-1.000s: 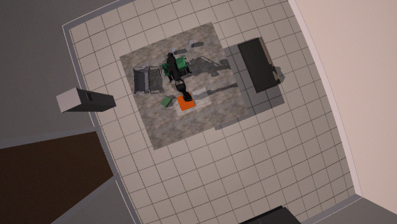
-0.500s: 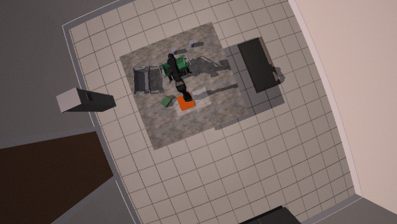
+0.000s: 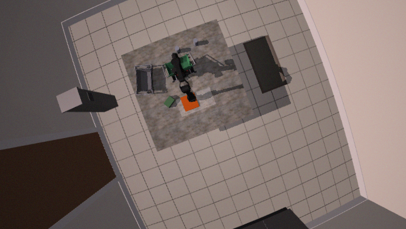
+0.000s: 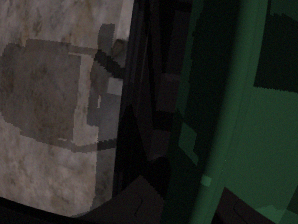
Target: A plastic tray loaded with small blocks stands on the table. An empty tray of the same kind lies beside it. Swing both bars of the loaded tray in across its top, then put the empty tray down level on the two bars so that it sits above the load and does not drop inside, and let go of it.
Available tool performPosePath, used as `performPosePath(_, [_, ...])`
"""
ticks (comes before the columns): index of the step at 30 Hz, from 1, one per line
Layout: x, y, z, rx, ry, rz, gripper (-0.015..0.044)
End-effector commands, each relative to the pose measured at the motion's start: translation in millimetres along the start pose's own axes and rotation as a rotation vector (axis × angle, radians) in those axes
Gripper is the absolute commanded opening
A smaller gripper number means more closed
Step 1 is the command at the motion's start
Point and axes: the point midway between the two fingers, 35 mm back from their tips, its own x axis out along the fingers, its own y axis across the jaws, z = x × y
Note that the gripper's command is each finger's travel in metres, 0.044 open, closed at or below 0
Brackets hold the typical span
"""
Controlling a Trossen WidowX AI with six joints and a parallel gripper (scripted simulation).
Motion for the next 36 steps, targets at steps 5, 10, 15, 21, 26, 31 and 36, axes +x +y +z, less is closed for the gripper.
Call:
performPosePath(5, [9.5,7.3,-1.2,-0.005,0.0,0.019,0.0])
performPosePath(10, [10.9,8.2,-1.4,-0.005,0.0,0.019,0.0])
performPosePath(15, [12.8,9.1,-1.7,-0.005,0.0,0.019,0.0])
performPosePath(21, [18.6,12.2,-2.6,-0.005,0.0,0.019,0.0])
performPosePath(26, [18.8,12.3,-2.7,-0.005,0.0,0.019,0.0])
performPosePath(31, [18.8,12.3,-2.7,-0.005,0.0,0.019,0.0])
performPosePath(36, [18.8,12.3,-2.7,-0.005,0.0,0.019,0.0])
